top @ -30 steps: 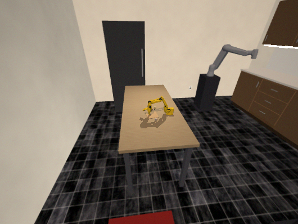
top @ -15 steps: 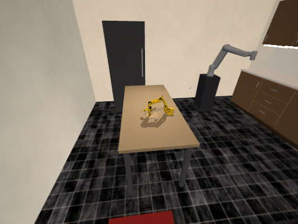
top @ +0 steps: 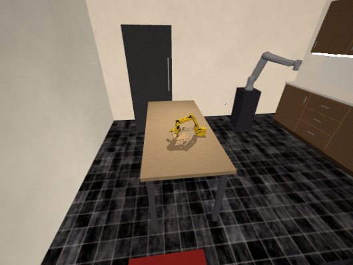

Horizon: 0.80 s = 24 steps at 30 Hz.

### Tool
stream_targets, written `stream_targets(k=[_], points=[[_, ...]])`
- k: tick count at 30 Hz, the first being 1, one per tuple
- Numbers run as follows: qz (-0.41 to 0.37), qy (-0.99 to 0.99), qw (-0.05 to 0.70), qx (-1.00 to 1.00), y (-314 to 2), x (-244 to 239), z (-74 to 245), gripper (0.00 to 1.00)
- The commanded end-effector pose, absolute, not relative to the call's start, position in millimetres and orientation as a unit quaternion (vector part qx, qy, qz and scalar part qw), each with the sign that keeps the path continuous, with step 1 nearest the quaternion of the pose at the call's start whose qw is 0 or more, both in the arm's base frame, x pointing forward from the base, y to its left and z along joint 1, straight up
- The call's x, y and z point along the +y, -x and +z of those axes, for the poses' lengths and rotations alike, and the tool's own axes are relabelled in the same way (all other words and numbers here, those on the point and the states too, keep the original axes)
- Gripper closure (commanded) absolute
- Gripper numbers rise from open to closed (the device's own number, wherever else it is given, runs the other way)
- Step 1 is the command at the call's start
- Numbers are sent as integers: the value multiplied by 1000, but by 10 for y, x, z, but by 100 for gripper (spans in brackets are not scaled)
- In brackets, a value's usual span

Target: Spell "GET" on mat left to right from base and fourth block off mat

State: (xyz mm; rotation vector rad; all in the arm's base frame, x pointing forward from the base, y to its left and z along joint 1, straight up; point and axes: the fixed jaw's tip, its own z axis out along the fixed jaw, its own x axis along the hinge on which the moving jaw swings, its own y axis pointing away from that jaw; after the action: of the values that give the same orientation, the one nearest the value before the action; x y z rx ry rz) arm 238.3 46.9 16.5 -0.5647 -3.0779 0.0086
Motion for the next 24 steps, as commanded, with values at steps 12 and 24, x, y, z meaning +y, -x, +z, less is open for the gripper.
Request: stream_targets(k=[12, 24], points=[[-11, 180, -31, -983, -2456, 431, 313, 80], [-10, 180, -31, -983, -2444, 397, 312, 86]])
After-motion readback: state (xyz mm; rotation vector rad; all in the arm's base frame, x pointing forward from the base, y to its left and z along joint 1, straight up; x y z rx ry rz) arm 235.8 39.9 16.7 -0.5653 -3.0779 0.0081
